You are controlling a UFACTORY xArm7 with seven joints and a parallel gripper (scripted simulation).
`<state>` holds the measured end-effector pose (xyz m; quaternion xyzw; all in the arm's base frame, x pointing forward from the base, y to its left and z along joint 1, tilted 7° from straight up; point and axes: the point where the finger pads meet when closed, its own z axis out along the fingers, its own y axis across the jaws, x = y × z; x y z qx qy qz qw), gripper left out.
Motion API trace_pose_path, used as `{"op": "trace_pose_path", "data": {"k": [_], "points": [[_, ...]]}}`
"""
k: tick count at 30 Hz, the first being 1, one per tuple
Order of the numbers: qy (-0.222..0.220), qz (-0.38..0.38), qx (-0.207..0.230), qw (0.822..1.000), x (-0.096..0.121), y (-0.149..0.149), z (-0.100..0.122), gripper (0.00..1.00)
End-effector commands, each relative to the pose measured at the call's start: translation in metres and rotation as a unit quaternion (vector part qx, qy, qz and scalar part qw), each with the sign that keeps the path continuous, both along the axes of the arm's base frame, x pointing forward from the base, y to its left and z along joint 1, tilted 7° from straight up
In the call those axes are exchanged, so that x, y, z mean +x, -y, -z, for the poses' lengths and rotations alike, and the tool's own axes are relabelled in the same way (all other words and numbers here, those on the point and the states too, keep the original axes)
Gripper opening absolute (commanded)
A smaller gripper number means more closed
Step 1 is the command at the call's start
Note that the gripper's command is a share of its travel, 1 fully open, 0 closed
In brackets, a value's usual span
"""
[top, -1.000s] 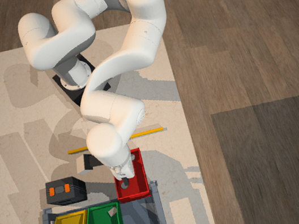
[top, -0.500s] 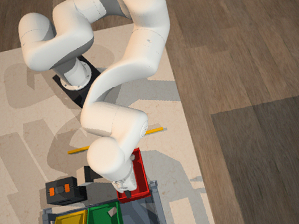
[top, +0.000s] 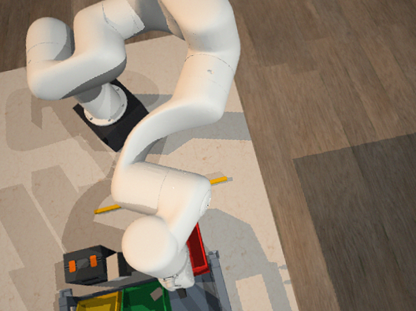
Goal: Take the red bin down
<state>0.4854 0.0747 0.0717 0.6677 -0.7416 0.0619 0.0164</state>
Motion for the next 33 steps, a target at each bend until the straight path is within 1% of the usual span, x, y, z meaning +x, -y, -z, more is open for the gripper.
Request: {"op": "trace_pose_path", "data": {"k": [1,8,12,24,29,33], "points": [[-0.003,0.0,0.001,1.0,0.0133,-0.001,-0.0037,0.33],[-0.002,0.0,0.001,1.0,0.0138,-0.0008,-0.0042,0.33],[-0.003,0.0,0.001,1.0,0.0225,-0.0004,-0.0069,0.33],[-0.003,0.0,0.001,1.0,0.0225,-0.0004,-0.0069,0.33],[-0.003,0.0,0.001,1.0,0.0146,-0.0008,-0.0042,0.33],[-0.003,0.0,0.001,1.0,0.0146,-0.0008,-0.0042,0.33]]}}
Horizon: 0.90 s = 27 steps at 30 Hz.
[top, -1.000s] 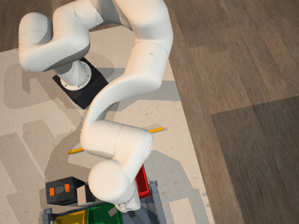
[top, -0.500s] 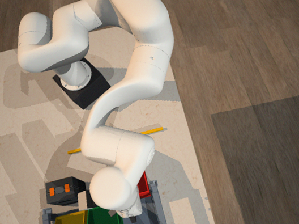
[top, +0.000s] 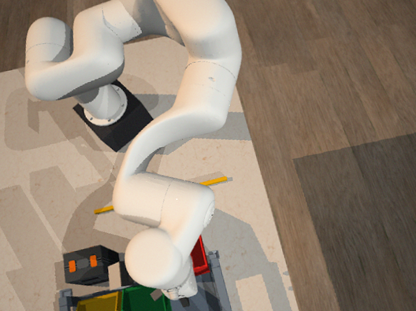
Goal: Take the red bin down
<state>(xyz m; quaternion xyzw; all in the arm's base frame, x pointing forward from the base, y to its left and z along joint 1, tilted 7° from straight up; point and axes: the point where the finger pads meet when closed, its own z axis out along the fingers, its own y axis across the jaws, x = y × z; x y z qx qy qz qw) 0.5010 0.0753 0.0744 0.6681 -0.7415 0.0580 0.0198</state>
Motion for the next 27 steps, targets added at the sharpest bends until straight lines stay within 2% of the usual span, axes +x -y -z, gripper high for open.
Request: {"op": "trace_pose_path", "data": {"k": [1,27], "points": [[0.002,0.0,0.0,1.0,-0.001,-0.0003,-0.0015,0.33],[0.002,0.0,0.0,1.0,-0.0059,-0.0006,0.0003,0.33]]}}
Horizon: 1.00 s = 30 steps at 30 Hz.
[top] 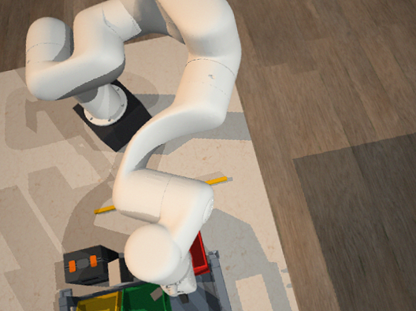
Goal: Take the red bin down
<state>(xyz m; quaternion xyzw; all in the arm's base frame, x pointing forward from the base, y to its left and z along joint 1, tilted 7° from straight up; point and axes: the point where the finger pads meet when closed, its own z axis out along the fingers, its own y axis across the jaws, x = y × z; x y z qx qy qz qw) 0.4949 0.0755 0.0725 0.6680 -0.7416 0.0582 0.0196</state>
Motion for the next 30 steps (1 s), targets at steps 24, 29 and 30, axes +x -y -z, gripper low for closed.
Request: {"op": "trace_pose_path", "data": {"k": [24,29,30], "points": [[0.002,0.0,0.0,1.0,-0.001,0.001,0.009,0.33],[0.002,0.0,0.0,1.0,-0.001,0.001,0.009,0.33],[0.002,0.0,0.0,1.0,-0.001,0.001,0.009,0.33]]}}
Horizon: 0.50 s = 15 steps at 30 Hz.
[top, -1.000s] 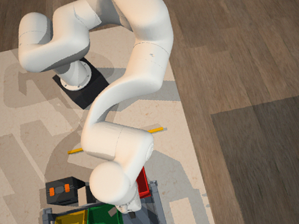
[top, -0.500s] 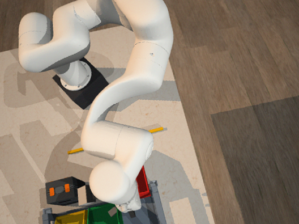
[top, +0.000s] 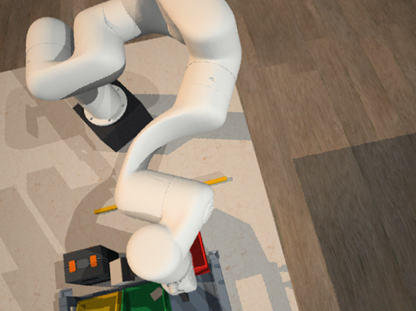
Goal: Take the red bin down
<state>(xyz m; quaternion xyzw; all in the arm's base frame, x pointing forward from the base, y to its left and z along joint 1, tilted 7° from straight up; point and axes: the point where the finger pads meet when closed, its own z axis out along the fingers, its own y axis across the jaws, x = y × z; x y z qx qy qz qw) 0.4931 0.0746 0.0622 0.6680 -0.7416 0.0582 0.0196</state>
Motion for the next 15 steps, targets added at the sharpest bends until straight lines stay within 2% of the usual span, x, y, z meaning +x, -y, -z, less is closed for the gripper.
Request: {"op": "trace_pose_path", "data": {"k": [1,7,15], "points": [[0.002,0.0,0.0,1.0,0.001,-0.0003,-0.0016,0.33],[0.002,0.0,0.0,1.0,0.0012,0.0008,0.0081,0.33],[0.002,0.0,0.0,1.0,0.0012,0.0008,0.0081,0.33]]}}
